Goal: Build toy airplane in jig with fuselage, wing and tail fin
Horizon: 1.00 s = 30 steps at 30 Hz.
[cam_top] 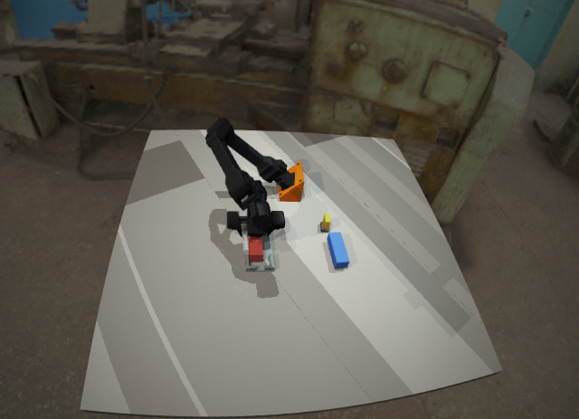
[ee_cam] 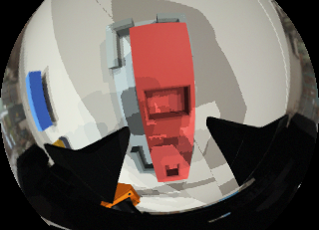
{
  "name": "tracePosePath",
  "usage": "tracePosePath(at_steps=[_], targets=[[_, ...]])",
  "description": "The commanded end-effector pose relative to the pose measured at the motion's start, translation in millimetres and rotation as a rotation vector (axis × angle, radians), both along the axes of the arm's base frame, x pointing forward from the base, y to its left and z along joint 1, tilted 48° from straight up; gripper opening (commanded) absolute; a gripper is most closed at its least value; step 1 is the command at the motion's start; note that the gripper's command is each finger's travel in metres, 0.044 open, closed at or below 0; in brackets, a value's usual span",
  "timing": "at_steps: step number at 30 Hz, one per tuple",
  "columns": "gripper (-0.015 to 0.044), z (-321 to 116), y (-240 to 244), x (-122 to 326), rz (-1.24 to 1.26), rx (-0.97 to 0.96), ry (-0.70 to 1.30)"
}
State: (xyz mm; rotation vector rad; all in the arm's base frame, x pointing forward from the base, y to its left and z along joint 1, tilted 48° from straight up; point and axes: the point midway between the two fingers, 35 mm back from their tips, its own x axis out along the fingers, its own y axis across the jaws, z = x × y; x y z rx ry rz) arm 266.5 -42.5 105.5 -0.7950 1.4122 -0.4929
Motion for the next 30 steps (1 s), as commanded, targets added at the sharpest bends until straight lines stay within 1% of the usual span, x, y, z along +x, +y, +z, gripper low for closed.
tracePosePath(at_steps=[1, 4, 9, 11, 17, 20, 22, 26, 30], targets=[[0.0440, 0.1, 0.1, -0.1, -0.001, 0.000, -0.001], [0.0440, 5.9, 7.7, 0.4, 0.007, 0.003, 0.002], [0.0440, 55.0, 63.1, -8.7, 0.071, 0.006, 0.025], [0.0440, 68.8, 75.9, -14.3, 0.086, 0.002, 0.030], [0.0440, 69.8, 79.3, -10.4, 0.085, -0.001, 0.033], [0.0440, 66.6, 75.6, -7.9, 0.070, -0.011, 0.045], [0.0440, 62.1, 82.6, -3.6, 0.069, -0.008, 0.043], [0.0440, 31.3, 124.8, 17.3, 0.060, 0.007, 0.036], [0.0440, -8.8, 169.5, 30.2, 0.049, 0.016, 0.028]])
